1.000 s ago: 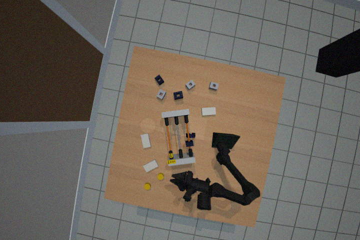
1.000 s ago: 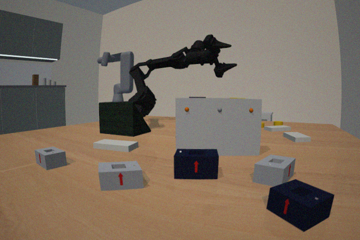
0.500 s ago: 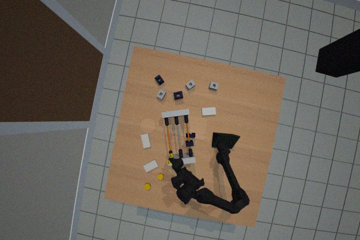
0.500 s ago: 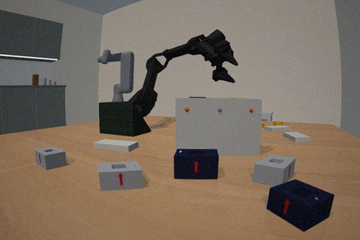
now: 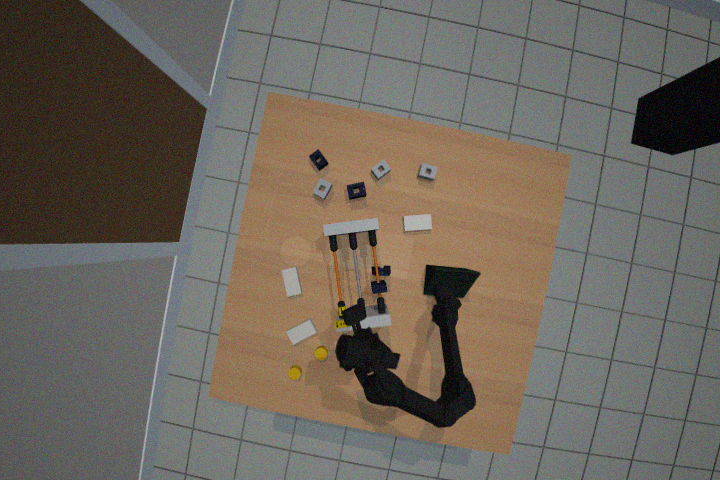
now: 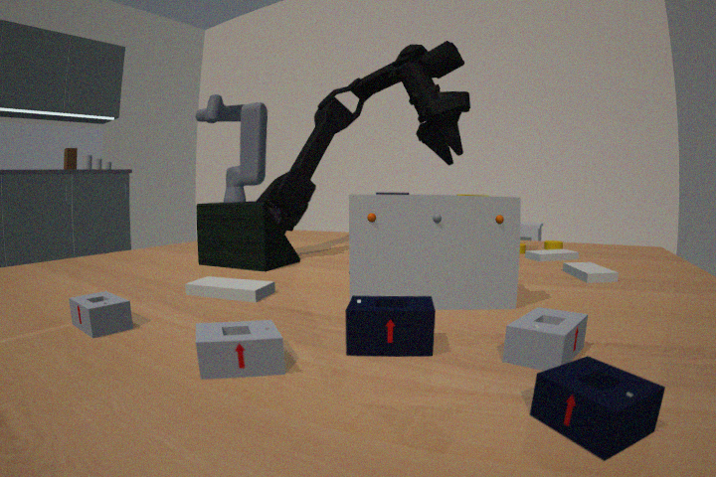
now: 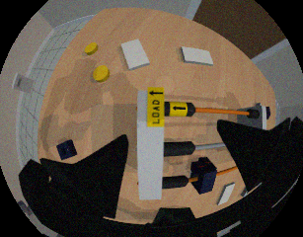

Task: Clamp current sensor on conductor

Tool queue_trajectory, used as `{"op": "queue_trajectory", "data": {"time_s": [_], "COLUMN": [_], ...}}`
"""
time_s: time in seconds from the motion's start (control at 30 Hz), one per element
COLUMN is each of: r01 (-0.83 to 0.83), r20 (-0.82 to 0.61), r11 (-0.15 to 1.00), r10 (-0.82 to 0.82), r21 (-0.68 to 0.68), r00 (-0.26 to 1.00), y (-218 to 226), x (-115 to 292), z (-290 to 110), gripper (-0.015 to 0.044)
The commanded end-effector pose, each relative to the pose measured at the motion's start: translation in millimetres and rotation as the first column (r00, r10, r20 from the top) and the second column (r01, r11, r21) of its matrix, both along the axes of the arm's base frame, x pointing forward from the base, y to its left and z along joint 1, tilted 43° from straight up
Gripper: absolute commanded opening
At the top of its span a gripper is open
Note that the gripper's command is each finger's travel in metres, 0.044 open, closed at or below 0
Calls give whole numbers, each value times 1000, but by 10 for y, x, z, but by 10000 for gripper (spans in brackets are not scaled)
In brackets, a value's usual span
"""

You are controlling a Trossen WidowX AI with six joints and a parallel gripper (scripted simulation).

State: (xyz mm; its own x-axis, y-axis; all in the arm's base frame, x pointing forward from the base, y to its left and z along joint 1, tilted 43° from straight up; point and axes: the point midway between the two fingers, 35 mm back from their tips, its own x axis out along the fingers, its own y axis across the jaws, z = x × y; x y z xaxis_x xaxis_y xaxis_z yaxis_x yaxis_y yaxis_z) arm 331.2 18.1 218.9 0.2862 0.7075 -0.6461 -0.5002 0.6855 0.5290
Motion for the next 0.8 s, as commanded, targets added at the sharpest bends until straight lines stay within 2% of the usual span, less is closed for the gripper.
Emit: {"op": "queue_trajectory", "data": {"time_s": [0.0,0.67,0.77], "r01": [-8,-8,10], "r20": [-61,-61,-84], "r11": [993,993,995], "r10": [15,15,-2], "r21": [116,116,95], "r00": [998,998,996], "y": [-25,-25,-180], "x": [9,9,-16], "z": [91,91,-133], "gripper": [440,440,361]}}
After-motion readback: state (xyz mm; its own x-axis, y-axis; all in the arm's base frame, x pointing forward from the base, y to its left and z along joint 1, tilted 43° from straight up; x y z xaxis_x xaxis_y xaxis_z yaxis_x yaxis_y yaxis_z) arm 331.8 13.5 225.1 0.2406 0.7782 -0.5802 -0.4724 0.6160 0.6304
